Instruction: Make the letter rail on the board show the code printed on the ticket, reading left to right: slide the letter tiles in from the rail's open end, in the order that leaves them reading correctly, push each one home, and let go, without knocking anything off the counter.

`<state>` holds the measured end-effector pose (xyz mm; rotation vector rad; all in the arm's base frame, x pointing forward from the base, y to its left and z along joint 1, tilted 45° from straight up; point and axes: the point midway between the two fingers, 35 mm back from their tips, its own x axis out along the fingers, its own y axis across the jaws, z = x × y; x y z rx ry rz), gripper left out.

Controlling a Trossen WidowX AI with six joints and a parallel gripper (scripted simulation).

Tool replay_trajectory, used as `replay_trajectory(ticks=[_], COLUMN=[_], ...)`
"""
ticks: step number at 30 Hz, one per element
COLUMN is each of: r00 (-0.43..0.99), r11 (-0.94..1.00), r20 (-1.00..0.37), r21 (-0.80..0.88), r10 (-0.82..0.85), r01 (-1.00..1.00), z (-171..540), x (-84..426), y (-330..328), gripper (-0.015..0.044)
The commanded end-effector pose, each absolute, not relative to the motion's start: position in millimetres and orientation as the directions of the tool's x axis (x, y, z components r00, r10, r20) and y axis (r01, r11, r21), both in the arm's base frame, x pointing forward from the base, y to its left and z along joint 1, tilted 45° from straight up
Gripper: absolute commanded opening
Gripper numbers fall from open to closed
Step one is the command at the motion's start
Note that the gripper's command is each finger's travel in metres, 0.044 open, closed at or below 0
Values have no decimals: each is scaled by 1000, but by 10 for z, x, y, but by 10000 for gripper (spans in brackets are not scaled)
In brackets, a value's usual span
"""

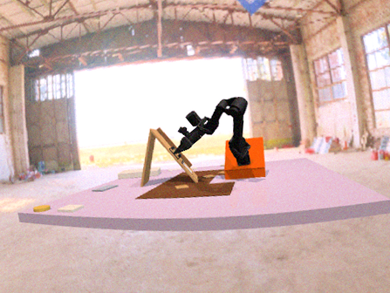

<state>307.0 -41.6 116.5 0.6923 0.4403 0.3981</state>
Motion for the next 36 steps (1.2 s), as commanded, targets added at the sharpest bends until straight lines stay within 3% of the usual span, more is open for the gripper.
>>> replay_trajectory(ticks=[1,28,36], r00=[834,834,836], r11=[703,703,703], r20=[-252,-252,-253], r21=[680,680,682], r10=[490,490,487], r01=[-208,-208,-203], z=[1151,1069,1080], x=[3074,3097,3094], y=[-424,-502,-497], gripper=[0,0,210])
